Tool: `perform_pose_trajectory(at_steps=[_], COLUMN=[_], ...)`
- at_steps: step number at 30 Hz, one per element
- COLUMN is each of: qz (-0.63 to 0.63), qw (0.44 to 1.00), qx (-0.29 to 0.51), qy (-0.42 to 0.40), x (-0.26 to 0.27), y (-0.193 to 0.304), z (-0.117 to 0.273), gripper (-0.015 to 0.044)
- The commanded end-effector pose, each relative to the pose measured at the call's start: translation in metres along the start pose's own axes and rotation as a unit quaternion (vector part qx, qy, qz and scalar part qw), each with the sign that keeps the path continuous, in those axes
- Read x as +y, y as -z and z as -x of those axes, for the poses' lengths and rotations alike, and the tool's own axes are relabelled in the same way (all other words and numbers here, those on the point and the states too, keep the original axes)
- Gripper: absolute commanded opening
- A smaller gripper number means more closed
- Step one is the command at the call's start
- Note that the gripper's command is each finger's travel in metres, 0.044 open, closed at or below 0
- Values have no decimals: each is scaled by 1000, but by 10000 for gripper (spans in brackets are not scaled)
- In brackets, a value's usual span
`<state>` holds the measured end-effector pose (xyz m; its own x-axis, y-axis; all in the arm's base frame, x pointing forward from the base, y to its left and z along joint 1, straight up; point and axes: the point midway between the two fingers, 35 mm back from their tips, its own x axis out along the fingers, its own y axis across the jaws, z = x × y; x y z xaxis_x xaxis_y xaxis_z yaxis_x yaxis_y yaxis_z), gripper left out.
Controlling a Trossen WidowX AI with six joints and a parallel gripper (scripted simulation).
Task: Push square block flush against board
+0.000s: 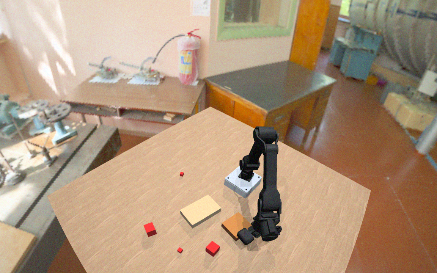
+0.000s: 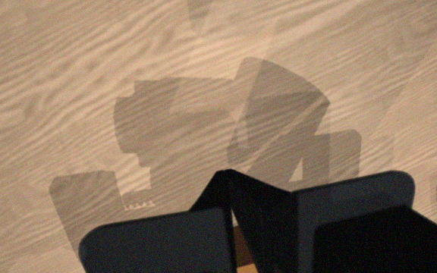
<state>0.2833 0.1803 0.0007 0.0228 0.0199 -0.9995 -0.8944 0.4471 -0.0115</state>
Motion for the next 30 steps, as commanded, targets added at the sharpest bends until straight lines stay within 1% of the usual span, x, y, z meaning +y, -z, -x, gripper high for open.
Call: perform_pose_trajectory(at_steps=[1, 10, 12, 14, 15, 21, 30], qz=[-1, -1, 0, -1, -1, -3, -145], qw=[1000, 1000, 1000, 1000, 1000, 1000, 989], qx=[0, -1, -1, -1, -1, -7, -5], qy=[1, 1, 0, 1, 1, 4, 2], x=[0, 1, 0, 0, 1, 0, 6], y=[-8, -21, -17, -18, -17, -19, 2], z=[0, 0, 11, 42, 51, 52, 55], gripper=[0, 0, 0, 0, 0, 0, 0])
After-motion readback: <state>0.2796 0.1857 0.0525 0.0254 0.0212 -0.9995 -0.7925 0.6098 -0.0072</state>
